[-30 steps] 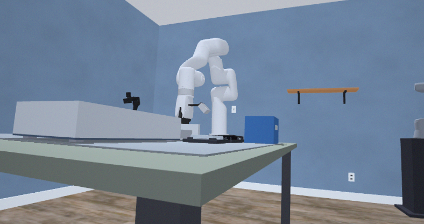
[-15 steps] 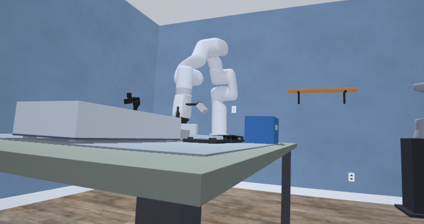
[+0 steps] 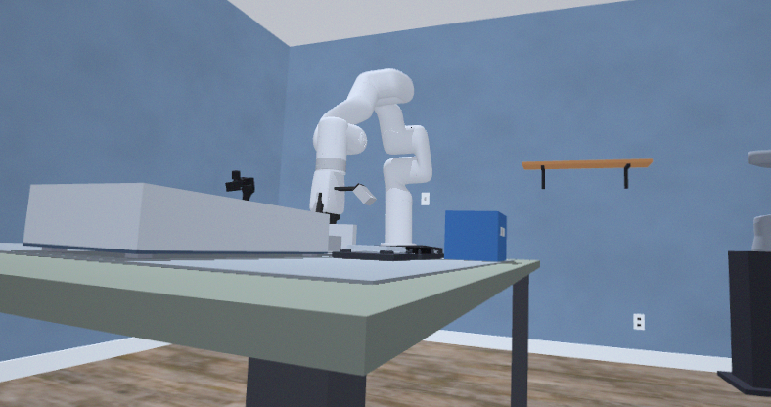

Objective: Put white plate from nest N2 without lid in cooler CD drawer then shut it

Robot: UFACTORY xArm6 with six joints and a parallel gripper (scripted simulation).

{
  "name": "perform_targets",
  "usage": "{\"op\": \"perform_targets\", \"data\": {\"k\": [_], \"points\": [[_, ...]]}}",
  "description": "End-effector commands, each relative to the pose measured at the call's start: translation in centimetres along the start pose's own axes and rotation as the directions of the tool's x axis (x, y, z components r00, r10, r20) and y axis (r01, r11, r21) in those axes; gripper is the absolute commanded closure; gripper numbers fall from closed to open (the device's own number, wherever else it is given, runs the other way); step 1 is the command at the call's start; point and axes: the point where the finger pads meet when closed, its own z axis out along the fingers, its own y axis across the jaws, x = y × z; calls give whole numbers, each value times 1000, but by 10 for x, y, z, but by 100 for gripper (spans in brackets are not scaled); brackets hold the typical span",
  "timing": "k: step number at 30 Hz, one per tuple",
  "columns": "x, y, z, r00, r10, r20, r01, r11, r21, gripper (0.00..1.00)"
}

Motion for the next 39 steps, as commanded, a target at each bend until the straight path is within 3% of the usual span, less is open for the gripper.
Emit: {"op": "perform_targets", "data": {"k": [1,39], "points": [[0,8,-2,1000,0,0,0,1000,-6,100],[0,61,-3,1000,0,0,0,1000,-6,100]]}}
